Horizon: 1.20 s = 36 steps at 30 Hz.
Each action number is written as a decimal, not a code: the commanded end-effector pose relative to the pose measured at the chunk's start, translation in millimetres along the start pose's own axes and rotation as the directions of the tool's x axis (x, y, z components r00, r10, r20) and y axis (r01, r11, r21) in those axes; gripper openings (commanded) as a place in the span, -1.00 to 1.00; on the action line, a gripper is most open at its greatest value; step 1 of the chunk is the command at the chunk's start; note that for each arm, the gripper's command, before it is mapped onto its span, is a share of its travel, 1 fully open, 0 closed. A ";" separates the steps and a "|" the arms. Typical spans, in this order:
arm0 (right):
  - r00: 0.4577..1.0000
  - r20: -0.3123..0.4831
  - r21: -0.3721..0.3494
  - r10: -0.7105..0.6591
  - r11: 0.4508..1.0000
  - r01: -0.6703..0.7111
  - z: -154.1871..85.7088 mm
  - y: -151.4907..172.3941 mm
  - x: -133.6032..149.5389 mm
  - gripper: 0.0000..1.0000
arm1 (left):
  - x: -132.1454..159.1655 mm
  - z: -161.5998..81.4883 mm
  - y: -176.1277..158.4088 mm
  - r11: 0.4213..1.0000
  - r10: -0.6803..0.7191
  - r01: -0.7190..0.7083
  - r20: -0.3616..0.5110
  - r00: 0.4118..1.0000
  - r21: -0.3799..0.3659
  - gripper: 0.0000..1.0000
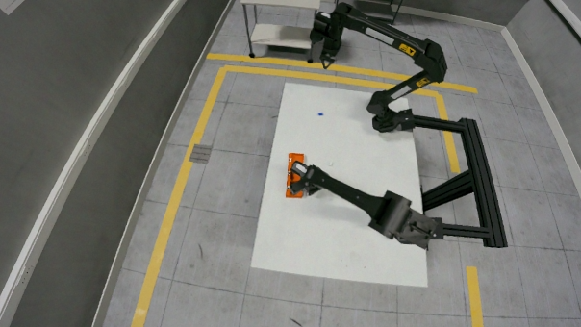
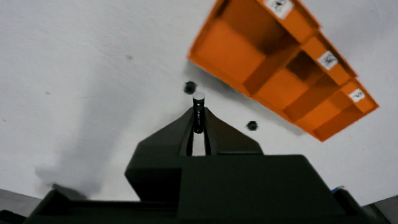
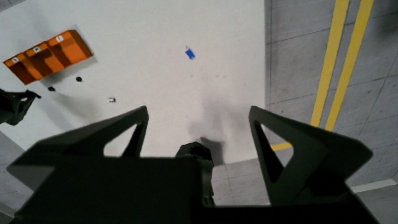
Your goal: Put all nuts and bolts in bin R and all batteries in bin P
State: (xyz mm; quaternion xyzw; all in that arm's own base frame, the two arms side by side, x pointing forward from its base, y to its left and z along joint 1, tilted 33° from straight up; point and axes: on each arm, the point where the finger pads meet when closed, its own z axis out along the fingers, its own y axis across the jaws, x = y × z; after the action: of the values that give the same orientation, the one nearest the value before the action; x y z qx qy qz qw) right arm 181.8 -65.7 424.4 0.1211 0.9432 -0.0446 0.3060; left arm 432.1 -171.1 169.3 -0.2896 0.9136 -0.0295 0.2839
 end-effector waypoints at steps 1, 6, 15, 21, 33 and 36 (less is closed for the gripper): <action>0.999 0.038 -0.001 -0.011 1.000 0.012 -17.8 2.8 -12.0 1.00 | -1.3 -6.8 -34.6 0.999 -0.031 0.031 0.004 0.999 0.020 -0.91; 0.999 0.038 -0.001 -0.011 1.000 0.012 -17.8 2.8 -12.0 1.00 | 2.9 -7.1 -52.5 0.999 -0.031 0.031 0.004 1.000 0.020 -0.91; 0.999 0.038 -0.001 -0.011 1.000 0.012 -17.8 2.8 -12.0 1.00 | 15.8 -7.9 -106.0 0.999 -0.031 0.031 0.003 1.000 0.022 -0.91; 0.999 0.038 -0.001 -0.011 1.000 0.012 -17.8 2.8 -12.0 1.00 | 21.5 -8.3 -129.7 0.996 0.091 -0.091 0.006 0.996 0.023 -0.91; 0.999 0.038 -0.001 -0.011 1.000 0.012 -17.8 2.8 -12.0 1.00 | 39.5 -9.8 -200.1 0.896 0.443 -0.443 0.013 0.897 0.013 -0.91; 0.999 0.038 -0.001 -0.011 1.000 0.012 -17.8 2.8 -12.0 1.00 | 35.1 -7.7 -198.1 0.871 0.491 -0.491 0.013 0.871 0.011 -0.91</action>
State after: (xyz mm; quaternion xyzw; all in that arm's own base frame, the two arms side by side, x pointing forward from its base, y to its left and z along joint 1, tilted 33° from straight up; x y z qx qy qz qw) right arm 181.8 -65.7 424.4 0.1211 0.9432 -0.0446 0.3060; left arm 500.4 -344.7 189.4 -0.0964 0.9528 0.0292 0.2863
